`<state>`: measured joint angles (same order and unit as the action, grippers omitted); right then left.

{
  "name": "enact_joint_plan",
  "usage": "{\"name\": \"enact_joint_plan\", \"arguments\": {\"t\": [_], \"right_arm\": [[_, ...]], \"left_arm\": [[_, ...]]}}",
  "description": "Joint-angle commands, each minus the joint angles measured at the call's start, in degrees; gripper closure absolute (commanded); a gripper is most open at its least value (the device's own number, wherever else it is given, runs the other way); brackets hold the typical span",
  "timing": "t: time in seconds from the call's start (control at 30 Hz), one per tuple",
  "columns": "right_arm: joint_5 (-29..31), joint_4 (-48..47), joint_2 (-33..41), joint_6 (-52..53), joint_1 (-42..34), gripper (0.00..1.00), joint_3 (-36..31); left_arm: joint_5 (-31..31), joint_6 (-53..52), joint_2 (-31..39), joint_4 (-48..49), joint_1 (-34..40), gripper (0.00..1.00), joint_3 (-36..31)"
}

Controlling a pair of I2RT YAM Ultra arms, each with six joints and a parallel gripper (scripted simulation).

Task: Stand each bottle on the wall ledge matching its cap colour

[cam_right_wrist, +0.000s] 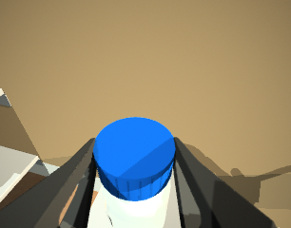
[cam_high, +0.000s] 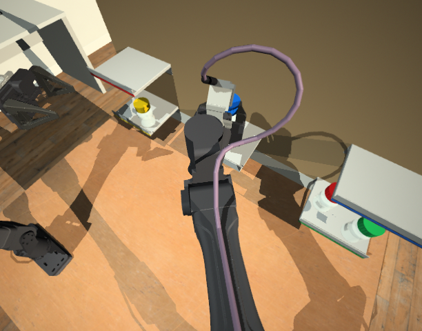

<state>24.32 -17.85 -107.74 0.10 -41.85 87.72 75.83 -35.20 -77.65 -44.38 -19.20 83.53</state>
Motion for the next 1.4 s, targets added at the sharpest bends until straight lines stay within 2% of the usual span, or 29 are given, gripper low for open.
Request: {"name": "enact_joint_plan", "arguments": {"t": [0.0, 0.37, 0.6, 1.0, 1.37], "right_arm": [[-0.65, -0.47, 2.28, -0.11, -0.57, 0.51, 2.53], [-1.23, -3.40, 5.95, 0.03, -2.27, 0.51, -0.05], [0.98, -4.20, 9.62, 0.20, -3.63, 0.51, -4.74], [4.39, -5.88, 20.22, 0.26, -7.61, 0.51, -16.56], [7.76, -3.49, 24.06, 0.01, -9.42, 0.51, -21.87]], "left_arm": [[1.39, -0.57, 0.03, -1.31, -0.28, 0.13, 1.33], [1.39, -0.57, 0.03, -1.31, -0.28, 0.13, 1.33], [1.39, -0.57, 0.03, -1.31, -0.28, 0.13, 1.33], [1.39, -0.57, 0.03, -1.31, -0.28, 0.13, 1.33], [1.39, -0.57, 0.03, -1.31, -0.28, 0.13, 1.33]]}}
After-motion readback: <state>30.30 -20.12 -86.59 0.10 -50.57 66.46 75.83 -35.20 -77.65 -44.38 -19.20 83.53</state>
